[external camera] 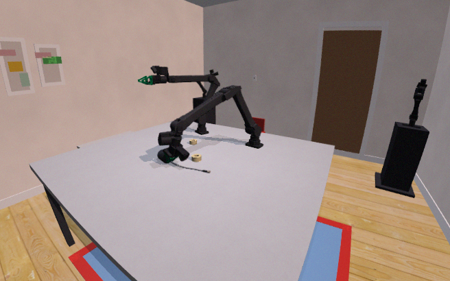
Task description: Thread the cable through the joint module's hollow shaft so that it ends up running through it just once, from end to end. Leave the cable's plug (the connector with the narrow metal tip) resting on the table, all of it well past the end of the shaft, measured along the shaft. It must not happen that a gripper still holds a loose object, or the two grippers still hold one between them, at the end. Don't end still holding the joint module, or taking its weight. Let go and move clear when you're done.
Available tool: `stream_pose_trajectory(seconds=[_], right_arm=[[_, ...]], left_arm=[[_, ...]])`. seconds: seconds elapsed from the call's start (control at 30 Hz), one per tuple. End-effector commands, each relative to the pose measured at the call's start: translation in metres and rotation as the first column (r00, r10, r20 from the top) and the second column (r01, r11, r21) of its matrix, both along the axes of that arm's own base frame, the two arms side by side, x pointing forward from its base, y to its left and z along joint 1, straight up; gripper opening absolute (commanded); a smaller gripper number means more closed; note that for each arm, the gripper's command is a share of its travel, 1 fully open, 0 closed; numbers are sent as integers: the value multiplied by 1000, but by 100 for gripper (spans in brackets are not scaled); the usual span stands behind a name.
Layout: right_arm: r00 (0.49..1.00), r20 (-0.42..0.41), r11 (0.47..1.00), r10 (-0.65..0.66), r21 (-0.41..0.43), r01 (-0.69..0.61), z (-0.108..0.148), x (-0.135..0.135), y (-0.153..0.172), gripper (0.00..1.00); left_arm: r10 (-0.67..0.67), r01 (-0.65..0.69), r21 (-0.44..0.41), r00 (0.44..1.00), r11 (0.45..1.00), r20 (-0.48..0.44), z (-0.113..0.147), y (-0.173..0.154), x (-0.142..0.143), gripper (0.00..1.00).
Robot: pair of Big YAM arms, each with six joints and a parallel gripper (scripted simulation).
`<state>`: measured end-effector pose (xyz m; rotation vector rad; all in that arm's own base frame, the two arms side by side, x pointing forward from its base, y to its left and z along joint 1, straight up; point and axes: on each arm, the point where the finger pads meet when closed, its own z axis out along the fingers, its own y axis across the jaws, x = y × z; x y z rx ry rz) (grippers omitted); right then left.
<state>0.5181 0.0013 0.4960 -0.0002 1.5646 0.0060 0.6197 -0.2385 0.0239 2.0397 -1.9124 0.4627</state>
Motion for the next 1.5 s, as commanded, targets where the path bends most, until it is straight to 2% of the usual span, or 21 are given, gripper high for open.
stream_pose_trajectory(seconds=[0.0, 0.4, 0.43, 0.5, 0.67, 0.77, 0.97, 1.0, 1.03, 1.2, 1.23, 1.3, 1.47], right_arm=[[996, 87, 1000, 6, 6, -7, 49, 1, 4, 100], [996, 87, 1000, 6, 6, -7, 49, 1, 4, 100], [996, 87, 1000, 6, 6, -7, 49, 1, 4, 100], [996, 87, 1000, 6, 6, -7, 49, 1, 4, 100], [996, 87, 1000, 6, 6, -7, 49, 1, 4, 100], [996, 87, 1000, 6, 6, -7, 49, 1, 4, 100], [996, 87, 1000, 6, 6, -7, 49, 1, 4, 100], [996, 87, 1000, 6, 6, -7, 49, 1, 4, 100], [996, 87, 1000, 6, 6, -7, 49, 1, 4, 100], [996, 87, 1000, 6, 6, -7, 49, 1, 4, 100], [996, 87, 1000, 6, 6, -7, 49, 1, 4, 100], [996, 87, 1000, 6, 6, -7, 49, 1, 4, 100], [996, 87, 1000, 6, 6, -7, 49, 1, 4, 100]], left_arm=[[22, -20, -21, 997, 1000, 77, 44, 0, 29, 32], [8, -7, -19, 997, 1000, 71, 43, -6, 22, 32], [6, -6, -12, 999, 1000, 48, 27, -3, 16, 32], [29, -29, -10, 999, 1000, 38, 21, 10, 5, 32], [49, -49, -5, 999, 999, 20, 5, 20, 4, 32], [62, -61, -11, 997, 998, 39, 16, 26, 5, 32], [66, -66, -7, 998, 998, 23, 2, 28, 4, 32], [51, -51, -8, 998, 999, 27, 3, 18, 4, 32], [50, -49, -4, 999, 999, 12, -3, 19, -4, 32], [47, -47, -5, 999, 999, 15, 2, 17, -1, 32], [46, -46, -5, 999, 999, 14, 1, 17, -2, 0], [63, -63, -5, 998, 998, 13, 0, 27, 1, 0], [59, -59, -5, 998, 998, 12, -2, 24, -1, 0]])
